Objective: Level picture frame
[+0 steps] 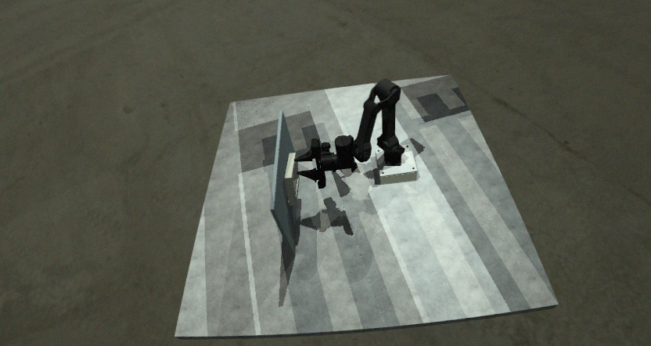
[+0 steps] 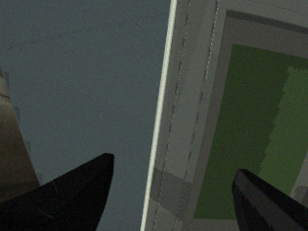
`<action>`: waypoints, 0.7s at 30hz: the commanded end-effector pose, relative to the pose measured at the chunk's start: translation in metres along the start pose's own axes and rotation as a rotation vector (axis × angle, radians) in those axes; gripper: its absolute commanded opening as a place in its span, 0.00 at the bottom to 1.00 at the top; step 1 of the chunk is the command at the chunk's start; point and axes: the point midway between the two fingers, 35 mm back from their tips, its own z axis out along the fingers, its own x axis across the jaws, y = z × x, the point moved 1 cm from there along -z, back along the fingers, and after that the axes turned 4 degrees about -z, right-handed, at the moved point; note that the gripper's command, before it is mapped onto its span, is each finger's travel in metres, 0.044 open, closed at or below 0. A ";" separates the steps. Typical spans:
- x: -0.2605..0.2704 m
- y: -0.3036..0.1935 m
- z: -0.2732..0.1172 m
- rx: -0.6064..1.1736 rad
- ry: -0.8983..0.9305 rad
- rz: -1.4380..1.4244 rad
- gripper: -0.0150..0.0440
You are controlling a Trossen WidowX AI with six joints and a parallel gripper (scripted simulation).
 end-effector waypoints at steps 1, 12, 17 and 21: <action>0.000 -0.001 0.008 0.003 0.000 0.004 0.69; 0.000 0.000 0.024 0.003 0.002 0.004 0.69; 0.000 0.000 0.025 0.003 0.002 0.004 0.69; 0.000 0.000 0.025 0.003 0.002 0.004 0.69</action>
